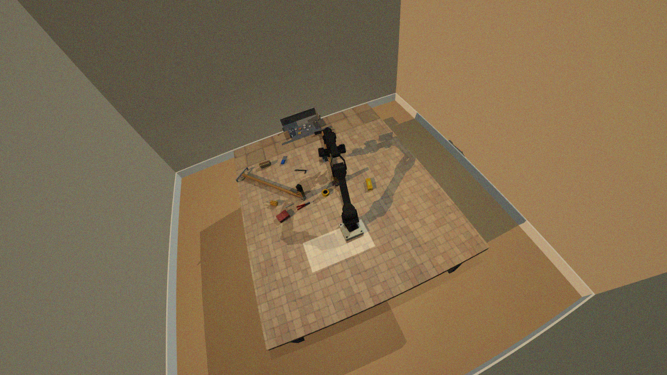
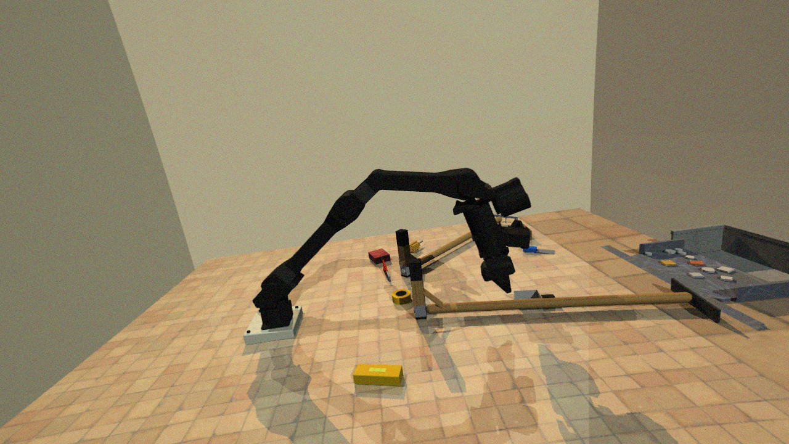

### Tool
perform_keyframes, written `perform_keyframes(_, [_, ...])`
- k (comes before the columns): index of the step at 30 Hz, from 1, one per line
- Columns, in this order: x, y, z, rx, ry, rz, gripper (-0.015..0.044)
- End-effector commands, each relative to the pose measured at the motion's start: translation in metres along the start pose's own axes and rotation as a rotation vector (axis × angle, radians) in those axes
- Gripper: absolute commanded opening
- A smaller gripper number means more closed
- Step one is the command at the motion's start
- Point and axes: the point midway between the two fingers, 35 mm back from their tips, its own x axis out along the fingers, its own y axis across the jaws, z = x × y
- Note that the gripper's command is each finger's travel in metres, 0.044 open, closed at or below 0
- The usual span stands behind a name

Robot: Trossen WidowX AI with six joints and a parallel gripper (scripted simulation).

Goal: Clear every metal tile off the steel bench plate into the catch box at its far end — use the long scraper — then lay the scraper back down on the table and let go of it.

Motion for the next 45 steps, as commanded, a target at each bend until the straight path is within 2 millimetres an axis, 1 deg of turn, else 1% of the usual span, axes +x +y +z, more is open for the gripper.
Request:
perform_keyframes(1, [-0.021,0.0,0.005,-0.005,-0.043,0.016,0.0315])
perform_keyframes(6, [-0.041,-0.001,0.007,-0.006,-0.083,0.029,0.044])
perform_keyframes(25, [-0.115,-0.004,0.006,-0.016,-0.234,0.075,0.044])
perform_keyframes(45, [-0.187,-0.007,-0.008,-0.036,-0.394,0.117,0.044])
